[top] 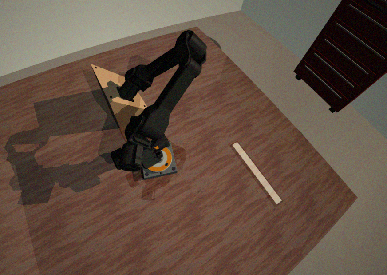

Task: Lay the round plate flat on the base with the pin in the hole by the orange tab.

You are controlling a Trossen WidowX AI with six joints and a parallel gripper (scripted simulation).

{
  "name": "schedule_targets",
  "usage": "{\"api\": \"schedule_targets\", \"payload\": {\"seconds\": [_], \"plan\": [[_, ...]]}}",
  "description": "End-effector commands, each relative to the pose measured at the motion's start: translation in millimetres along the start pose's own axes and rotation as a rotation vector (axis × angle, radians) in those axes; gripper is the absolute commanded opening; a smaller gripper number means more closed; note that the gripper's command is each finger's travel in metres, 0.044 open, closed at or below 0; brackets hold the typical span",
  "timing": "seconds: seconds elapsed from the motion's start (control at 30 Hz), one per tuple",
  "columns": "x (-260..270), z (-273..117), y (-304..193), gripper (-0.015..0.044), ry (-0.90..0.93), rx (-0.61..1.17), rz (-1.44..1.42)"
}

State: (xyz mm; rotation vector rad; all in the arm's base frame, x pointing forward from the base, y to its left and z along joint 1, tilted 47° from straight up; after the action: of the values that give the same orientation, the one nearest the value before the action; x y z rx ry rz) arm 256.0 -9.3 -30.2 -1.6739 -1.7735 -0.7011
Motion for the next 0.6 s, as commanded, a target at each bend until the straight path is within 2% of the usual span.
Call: {"api": "schedule_targets", "payload": {"seconds": [0.0, 0.57], "plan": [[-0.9, -0.8, 6.4, 0.0000, 0.000, -0.004, -0.006], [-2.8, -3.1, 24.7, 0.0000, 0.000, -0.005, -0.007]]}}
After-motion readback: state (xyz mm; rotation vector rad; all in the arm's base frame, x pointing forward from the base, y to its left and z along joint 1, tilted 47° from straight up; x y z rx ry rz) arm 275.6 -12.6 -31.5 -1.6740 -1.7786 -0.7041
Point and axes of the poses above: the point midway between the two fingers, 35 mm back from their tips, its own z axis out along the fingers, its own x axis across the jaws, y = z × x, the point moved 4 cm from there along -z, back along the fingers, and after that the axes turned 2 degrees about z, right-handed, at the moved point
